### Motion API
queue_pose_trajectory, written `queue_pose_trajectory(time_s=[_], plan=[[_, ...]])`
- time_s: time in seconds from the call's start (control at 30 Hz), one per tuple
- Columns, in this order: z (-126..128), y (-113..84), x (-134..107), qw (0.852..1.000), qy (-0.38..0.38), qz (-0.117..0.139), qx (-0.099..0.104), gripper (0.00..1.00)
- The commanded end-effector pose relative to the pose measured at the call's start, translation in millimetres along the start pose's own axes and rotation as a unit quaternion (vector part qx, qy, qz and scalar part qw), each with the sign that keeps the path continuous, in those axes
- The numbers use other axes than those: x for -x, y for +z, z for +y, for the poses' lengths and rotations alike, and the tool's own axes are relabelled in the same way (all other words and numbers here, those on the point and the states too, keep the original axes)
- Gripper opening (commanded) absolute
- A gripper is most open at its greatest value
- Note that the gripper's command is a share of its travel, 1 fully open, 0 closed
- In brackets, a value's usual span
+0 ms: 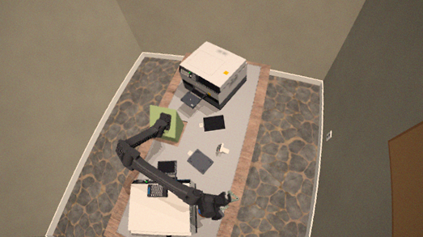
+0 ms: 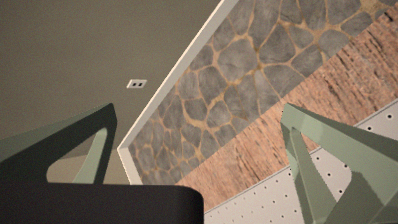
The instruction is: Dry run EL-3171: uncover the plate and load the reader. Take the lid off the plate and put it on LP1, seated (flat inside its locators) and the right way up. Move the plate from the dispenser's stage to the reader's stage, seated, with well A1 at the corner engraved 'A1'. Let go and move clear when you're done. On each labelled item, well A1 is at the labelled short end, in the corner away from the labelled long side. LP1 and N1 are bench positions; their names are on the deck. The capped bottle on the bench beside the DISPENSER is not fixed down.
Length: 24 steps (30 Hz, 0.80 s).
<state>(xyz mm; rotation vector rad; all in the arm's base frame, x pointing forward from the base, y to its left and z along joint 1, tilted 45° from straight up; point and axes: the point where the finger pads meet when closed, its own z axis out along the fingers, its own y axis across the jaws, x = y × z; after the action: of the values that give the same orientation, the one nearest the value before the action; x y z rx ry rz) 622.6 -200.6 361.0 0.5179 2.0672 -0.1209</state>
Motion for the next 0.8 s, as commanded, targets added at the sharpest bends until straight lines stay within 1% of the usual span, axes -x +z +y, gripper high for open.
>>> queue_pose_trajectory(time_s=[0.0, 0.03, 0.1, 0.13, 0.17, 0.23, 0.3, 0.4, 0.47, 0.53, 0.6, 0.67, 0.7, 0.77], plan=[[37, -9.4, -2, 1.0, -0.001, -0.011, 0.022, 1.0], [38, -10.3, -6, 1.0, -0.003, -0.014, 0.022, 1.0], [38, -10.3, -6, 1.0, -0.003, -0.014, 0.022, 1.0], [32, -11.3, -4, 1.0, -0.001, -0.018, 0.017, 1.0], [30, -10.6, -7, 1.0, -0.002, -0.02, 0.012, 1.0], [29, -9.6, -15, 1.0, 0.002, -0.022, 0.01, 1.0], [35, -8.4, -25, 1.0, 0.002, -0.021, 0.012, 1.0], [52, -7.5, -38, 1.0, -0.001, -0.02, 0.02, 1.0], [59, -4.0, -48, 1.0, -0.002, -0.018, 0.022, 1.0], [64, -1.5, -57, 0.999, -0.004, 0.026, 0.021, 1.0], [63, 1.6, -62, 0.998, -0.003, 0.06, 0.016, 1.0], [63, 1.6, -62, 0.998, -0.003, 0.06, 0.016, 1.0], [58, 3.7, -60, 0.998, -0.003, 0.064, 0.011, 1.0], [57, 3.5, -66, 0.998, -0.003, 0.061, 0.005, 1.0]])
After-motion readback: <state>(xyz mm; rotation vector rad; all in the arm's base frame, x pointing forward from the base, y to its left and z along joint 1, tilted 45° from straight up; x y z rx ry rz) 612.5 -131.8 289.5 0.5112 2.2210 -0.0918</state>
